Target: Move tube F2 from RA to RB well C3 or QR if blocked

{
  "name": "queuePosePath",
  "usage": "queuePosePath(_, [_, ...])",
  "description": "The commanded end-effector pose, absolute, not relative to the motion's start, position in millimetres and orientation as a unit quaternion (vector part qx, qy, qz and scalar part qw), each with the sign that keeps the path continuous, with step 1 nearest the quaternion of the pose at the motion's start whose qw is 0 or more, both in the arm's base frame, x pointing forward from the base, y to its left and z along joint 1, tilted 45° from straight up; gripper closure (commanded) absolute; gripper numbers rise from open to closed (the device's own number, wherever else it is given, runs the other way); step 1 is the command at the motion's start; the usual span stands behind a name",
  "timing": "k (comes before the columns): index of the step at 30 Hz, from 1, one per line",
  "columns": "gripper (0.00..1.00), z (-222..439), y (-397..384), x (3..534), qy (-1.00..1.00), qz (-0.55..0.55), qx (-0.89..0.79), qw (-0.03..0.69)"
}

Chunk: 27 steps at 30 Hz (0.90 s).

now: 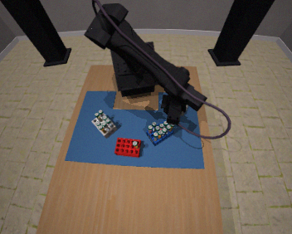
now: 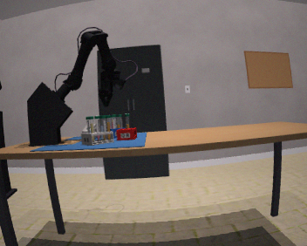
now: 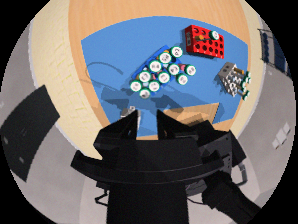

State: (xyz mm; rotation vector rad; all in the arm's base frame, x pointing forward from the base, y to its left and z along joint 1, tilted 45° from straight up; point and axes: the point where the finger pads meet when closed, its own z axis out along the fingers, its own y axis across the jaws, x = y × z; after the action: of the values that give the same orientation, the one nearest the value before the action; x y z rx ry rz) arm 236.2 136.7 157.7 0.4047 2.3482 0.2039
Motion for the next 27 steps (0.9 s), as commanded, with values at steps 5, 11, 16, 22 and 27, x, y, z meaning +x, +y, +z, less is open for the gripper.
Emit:
queuePosePath(5, [0.7,148.2,142.2,249.5,0.913,0.083,0.155,0.368])
queuePosePath(11, [0.7,142.0,144.3,258.1,0.913,0.084,0.155,0.368])
queuePosePath(16, [0.7,133.9,142.8,259.8,0.915,0.079,0.154,0.365])
queuePosePath(22, [0.7,132.0,145.7,269.6,0.913,0.085,0.156,0.369])
queuePosePath(27, [0.7,127.1,146.3,274.8,0.913,0.085,0.156,0.369])
